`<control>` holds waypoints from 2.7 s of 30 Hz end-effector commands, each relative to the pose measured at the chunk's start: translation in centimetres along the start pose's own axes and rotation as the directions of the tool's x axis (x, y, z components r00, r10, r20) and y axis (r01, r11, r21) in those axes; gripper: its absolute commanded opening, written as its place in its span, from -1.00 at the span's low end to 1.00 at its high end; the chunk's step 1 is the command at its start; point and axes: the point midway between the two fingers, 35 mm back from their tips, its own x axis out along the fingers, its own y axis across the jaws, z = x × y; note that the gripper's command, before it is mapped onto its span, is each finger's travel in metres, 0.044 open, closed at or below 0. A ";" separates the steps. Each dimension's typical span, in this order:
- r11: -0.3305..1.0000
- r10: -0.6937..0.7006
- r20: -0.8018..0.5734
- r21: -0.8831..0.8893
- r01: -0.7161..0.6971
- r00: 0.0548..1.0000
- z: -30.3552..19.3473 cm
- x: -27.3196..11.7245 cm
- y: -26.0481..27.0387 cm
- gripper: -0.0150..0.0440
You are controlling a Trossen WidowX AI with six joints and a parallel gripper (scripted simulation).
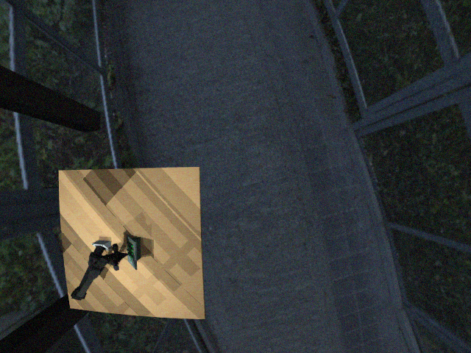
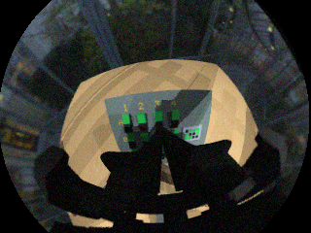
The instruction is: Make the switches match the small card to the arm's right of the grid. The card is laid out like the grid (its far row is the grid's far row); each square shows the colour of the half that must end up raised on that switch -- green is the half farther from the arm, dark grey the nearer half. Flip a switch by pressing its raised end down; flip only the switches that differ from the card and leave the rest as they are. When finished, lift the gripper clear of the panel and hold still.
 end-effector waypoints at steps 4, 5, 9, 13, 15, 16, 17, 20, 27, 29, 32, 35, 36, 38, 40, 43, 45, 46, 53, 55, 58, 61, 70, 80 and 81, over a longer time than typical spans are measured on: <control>1.000 0.001 -0.008 -0.015 -0.001 1.000 -0.5 0.9 0.0 -0.49; 1.000 0.001 -0.009 -0.015 -0.001 1.000 -0.5 1.0 0.0 -0.49; 1.000 0.001 -0.009 -0.015 -0.001 1.000 -0.5 1.6 0.0 -0.49; 1.000 0.001 -0.008 -0.014 -0.001 1.000 -0.5 2.0 0.0 -0.49; 1.000 0.001 -0.008 -0.014 -0.001 1.000 -0.5 2.0 0.0 -0.49; 1.000 0.001 -0.008 -0.014 -0.001 1.000 -0.5 2.0 0.0 -0.49; 1.000 0.001 -0.008 -0.014 -0.001 1.000 -0.5 2.0 0.0 -0.49; 1.000 0.001 -0.008 -0.014 -0.001 1.000 -0.5 2.0 0.0 -0.49; 1.000 0.001 -0.008 -0.014 -0.001 1.000 -0.5 2.0 0.0 -0.49; 1.000 0.001 -0.008 -0.014 -0.001 1.000 -0.5 2.0 0.0 -0.49; 1.000 0.001 -0.008 -0.014 -0.001 1.000 -0.5 2.0 0.0 -0.49; 1.000 0.001 -0.008 -0.014 -0.001 1.000 -0.5 2.0 0.0 -0.49; 1.000 0.001 -0.008 -0.014 -0.001 1.000 -0.5 2.0 0.0 -0.49; 1.000 0.001 -0.008 -0.014 -0.001 1.000 -0.5 2.0 0.0 -0.49; 1.000 0.001 -0.008 -0.014 -0.001 1.000 -0.5 2.0 0.0 -0.49; 1.000 0.001 -0.008 -0.014 -0.001 1.000 -0.5 2.1 0.0 -0.49; 1.000 0.001 -0.008 -0.014 -0.001 1.000 -0.5 2.1 0.0 -0.49; 1.000 0.001 -0.008 -0.014 -0.001 1.000 -0.5 2.1 0.0 -0.49; 1.000 0.001 -0.008 -0.014 -0.001 1.000 -0.5 2.2 0.0 -0.49; 1.000 0.001 -0.008 -0.014 -0.001 1.000 -0.5 2.2 0.0 -0.49; 1.000 0.001 -0.008 -0.014 -0.001 1.000 -0.5 2.3 0.0 -0.49; 1.000 0.001 -0.008 -0.014 -0.001 1.000 -0.5 2.3 0.0 -0.49; 1.000 0.001 -0.008 -0.014 -0.001 1.000 -0.5 2.4 0.0 -0.49; 1.000 0.001 -0.008 -0.014 -0.001 1.000 -0.5 2.6 0.0 -0.49; 1.000 0.001 -0.008 -0.014 -0.001 1.000 -0.5 2.6 0.0 -0.49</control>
